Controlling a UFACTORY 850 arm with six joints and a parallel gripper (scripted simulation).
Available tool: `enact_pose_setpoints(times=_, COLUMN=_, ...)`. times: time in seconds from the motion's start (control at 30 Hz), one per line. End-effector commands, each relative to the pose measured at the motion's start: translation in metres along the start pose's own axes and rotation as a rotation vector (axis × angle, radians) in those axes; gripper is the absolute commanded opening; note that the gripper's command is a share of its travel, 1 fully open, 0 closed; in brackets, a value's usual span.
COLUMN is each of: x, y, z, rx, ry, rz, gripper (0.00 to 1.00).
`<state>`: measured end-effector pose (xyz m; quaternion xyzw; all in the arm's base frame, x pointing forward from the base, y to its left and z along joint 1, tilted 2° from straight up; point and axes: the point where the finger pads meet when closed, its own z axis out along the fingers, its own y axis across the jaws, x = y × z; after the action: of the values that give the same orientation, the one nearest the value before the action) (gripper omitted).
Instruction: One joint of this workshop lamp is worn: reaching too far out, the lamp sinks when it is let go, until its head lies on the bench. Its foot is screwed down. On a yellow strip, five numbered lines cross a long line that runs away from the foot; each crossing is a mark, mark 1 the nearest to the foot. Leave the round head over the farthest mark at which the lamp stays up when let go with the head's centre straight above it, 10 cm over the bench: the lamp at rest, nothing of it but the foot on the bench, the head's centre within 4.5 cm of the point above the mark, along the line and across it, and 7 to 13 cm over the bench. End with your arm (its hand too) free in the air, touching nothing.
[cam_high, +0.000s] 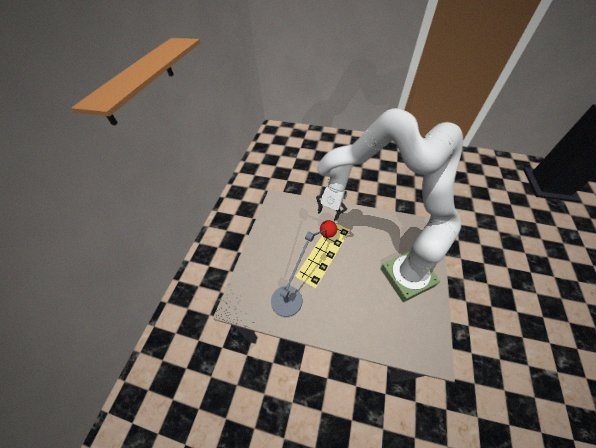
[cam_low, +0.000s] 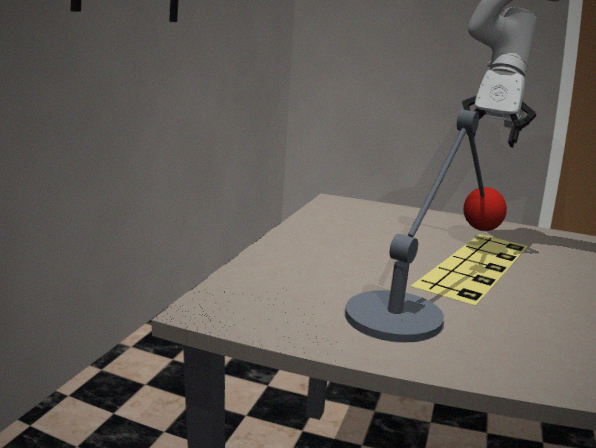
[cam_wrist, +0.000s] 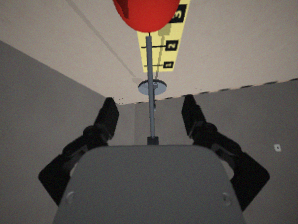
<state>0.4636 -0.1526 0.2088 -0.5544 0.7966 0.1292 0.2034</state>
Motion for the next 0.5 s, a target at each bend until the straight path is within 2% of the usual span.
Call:
enact_pose_setpoints(times=0.0, x=-0.0003, y=-0.0007, z=-0.0196, rx=0.002, ry=0.000, rz=-0.001, gripper=1.00)
enact_pose_setpoints(times=0.47, x=-0.0002, y=-0.0008, z=-0.0130, rx=0.002, ry=0.000, rz=-0.001, gripper=1.00)
